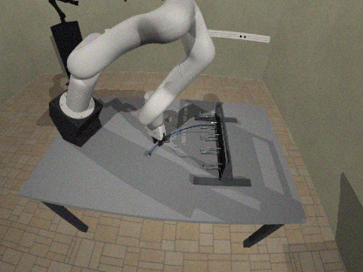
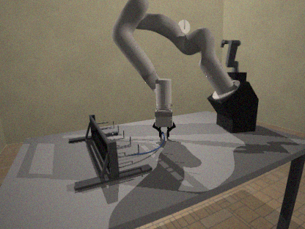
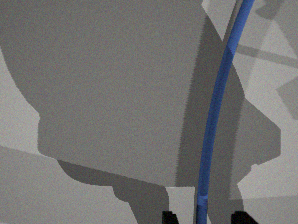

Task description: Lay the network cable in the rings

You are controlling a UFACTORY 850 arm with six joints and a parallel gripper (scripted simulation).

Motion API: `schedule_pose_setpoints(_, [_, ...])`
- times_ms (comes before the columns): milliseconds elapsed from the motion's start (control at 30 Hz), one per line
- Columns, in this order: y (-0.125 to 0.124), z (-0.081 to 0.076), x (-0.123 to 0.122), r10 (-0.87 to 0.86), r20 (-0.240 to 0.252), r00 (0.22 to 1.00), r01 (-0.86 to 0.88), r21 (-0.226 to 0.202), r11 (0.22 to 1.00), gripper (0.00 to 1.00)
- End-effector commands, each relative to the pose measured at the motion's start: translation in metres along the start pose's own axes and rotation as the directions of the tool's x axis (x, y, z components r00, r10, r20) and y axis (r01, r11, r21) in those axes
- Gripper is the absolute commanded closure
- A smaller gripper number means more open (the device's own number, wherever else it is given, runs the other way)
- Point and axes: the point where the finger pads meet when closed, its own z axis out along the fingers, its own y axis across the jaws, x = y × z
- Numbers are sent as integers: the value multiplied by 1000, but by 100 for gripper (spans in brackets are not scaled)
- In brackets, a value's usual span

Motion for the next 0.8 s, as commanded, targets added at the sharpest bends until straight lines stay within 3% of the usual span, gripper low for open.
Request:
schedule_pose_setpoints(0, [0, 1, 0, 0, 0, 1000, 0, 0, 1000, 65])
schedule_pose_setpoints(767, [0, 6, 0, 0, 0, 1000, 0, 0, 1000, 65])
